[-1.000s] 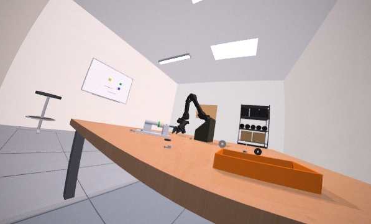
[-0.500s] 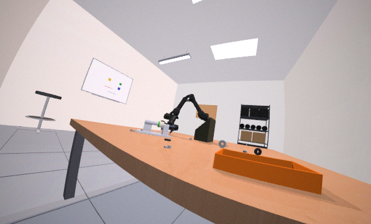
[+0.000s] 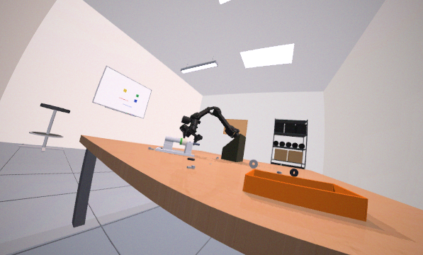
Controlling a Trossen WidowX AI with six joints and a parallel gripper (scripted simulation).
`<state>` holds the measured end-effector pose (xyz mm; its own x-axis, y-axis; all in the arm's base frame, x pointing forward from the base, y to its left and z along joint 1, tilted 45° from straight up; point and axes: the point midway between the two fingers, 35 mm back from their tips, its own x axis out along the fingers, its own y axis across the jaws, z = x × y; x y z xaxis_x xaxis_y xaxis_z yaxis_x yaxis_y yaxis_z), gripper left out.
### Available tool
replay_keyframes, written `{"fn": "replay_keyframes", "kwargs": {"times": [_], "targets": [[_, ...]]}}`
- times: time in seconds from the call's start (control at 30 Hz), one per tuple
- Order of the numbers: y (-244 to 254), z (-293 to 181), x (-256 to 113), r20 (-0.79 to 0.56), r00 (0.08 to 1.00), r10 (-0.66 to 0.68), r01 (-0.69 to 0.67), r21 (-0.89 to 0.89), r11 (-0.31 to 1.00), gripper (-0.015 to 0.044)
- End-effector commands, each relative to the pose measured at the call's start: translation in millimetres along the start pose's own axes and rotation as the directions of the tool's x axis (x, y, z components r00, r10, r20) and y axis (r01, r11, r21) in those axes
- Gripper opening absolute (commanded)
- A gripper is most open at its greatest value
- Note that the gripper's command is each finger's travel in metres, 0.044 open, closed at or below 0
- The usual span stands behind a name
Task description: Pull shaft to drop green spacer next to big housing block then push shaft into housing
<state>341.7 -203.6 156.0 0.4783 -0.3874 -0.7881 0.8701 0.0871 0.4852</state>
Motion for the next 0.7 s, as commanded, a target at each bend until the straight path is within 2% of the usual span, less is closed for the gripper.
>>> {"fn": "replay_keyframes", "kwargs": {"times": [0.0,0.13,0.23,0.3,0.37,0.67], "targets": [[9.8,-34.4,3.9,0.0,0.998,-0.068,0.066,-0.212,0.975,0.044],[8.6,-56.0,11.4,0.039,0.987,-0.156,0.157,-0.427,0.89,0.044],[4.8,-67.9,14.8,0.109,0.966,-0.234,0.253,-0.573,0.78,0.044],[1.8,-81.4,14.7,0.246,0.918,-0.311,0.387,-0.731,0.562,0.044],[2.9,-90.5,11.9,0.354,0.874,-0.332,0.466,-0.804,0.369,0.044],[3.3,-91.6,11.4,0.368,0.868,-0.332,0.475,-0.81,0.344,0.044]]}}
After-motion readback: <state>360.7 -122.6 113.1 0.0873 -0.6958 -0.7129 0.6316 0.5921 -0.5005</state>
